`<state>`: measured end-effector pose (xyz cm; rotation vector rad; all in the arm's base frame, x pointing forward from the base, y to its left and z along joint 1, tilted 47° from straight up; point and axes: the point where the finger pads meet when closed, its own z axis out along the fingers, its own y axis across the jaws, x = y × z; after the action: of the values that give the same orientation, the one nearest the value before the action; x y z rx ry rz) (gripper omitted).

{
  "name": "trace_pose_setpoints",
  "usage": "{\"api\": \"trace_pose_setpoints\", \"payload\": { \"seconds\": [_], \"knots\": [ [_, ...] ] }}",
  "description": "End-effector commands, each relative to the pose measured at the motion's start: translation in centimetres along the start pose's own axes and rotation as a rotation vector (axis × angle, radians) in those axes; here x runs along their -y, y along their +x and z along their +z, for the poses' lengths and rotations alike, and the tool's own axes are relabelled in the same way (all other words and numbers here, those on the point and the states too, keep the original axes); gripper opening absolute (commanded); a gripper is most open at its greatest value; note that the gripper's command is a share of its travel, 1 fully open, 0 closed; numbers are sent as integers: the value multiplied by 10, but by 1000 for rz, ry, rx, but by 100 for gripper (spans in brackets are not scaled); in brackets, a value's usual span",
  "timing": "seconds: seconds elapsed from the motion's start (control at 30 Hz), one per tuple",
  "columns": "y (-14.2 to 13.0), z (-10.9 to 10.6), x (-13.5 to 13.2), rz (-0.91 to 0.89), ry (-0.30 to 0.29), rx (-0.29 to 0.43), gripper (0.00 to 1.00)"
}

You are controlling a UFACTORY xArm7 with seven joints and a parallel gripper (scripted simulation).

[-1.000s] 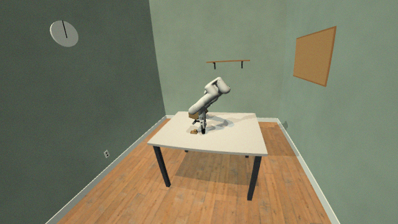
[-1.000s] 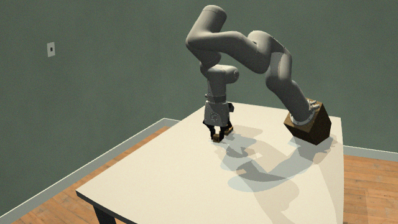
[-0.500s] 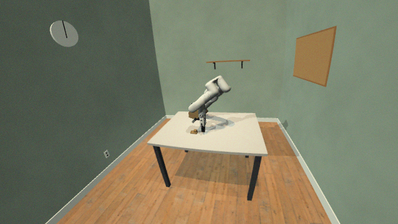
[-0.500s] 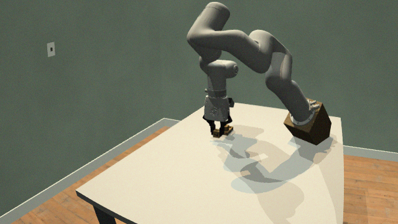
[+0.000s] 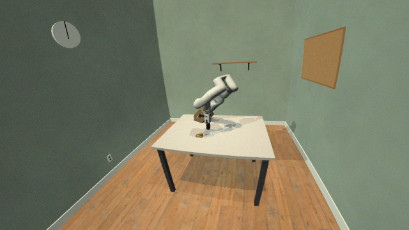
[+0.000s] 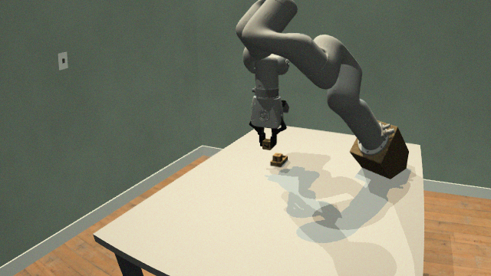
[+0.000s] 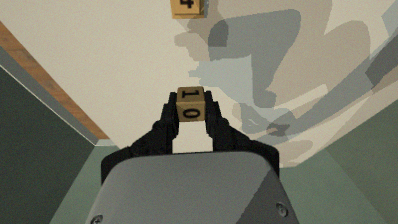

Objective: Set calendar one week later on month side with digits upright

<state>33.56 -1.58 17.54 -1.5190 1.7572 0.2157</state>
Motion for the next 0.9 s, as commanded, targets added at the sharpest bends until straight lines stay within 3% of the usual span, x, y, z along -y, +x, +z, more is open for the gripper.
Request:
{"api": "trace_pose_setpoints", "payload": {
  "seconds": [0.0, 0.27, 0.37, 0.43, 0.47, 0.5, 0.53, 0.87],
  "knots": [
    [0, -5, 0, 1, 0, -1, 27],
    [9, -6, 2, 1, 0, -1, 27],
    [74, -12, 7, 3, 1, -2, 27],
    [74, -12, 7, 3, 1, -2, 27],
    [97, -14, 5, 2, 1, -2, 27],
    [97, -14, 5, 2, 1, -2, 27],
    [114, -15, 3, 1, 0, -1, 27],
    [124, -16, 1, 0, 0, -1, 27]
  ]
}}
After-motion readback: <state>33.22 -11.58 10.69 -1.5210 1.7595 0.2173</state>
